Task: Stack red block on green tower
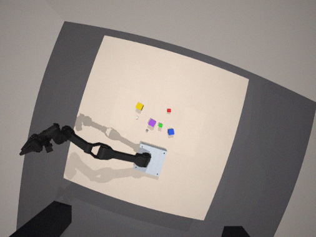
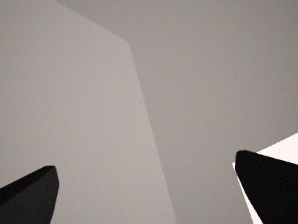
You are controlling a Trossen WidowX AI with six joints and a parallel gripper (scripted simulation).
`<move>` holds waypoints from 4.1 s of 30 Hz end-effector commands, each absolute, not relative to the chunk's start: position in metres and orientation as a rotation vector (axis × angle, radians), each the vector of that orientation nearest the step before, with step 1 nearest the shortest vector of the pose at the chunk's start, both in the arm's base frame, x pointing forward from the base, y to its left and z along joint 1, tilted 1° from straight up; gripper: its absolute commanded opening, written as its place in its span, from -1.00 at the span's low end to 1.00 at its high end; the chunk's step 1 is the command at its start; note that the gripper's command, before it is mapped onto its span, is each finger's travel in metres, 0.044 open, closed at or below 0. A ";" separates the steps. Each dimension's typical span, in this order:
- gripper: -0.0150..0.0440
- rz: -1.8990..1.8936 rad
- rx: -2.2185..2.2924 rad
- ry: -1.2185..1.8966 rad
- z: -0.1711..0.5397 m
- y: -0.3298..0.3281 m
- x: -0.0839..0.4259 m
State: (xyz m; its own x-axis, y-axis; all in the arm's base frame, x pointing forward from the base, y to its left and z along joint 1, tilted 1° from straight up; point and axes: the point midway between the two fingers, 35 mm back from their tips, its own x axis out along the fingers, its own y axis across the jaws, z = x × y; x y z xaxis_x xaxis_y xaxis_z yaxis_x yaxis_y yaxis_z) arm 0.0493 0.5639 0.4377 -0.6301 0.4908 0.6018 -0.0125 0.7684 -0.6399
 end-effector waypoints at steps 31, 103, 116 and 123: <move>1.00 0.985 -0.763 -0.395 0.283 0.403 0.511; 1.00 0.078 -0.071 1.530 0.003 -0.123 0.371; 1.00 0.078 -0.071 1.530 -0.009 -0.122 0.371; 1.00 0.078 -0.071 1.530 -0.009 -0.122 0.371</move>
State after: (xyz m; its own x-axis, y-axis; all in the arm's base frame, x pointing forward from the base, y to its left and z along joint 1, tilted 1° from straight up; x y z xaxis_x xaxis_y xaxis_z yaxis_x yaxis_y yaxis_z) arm 0.3714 -0.1217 -0.0080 0.0406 0.0116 -0.9991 -0.1005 0.9949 0.0075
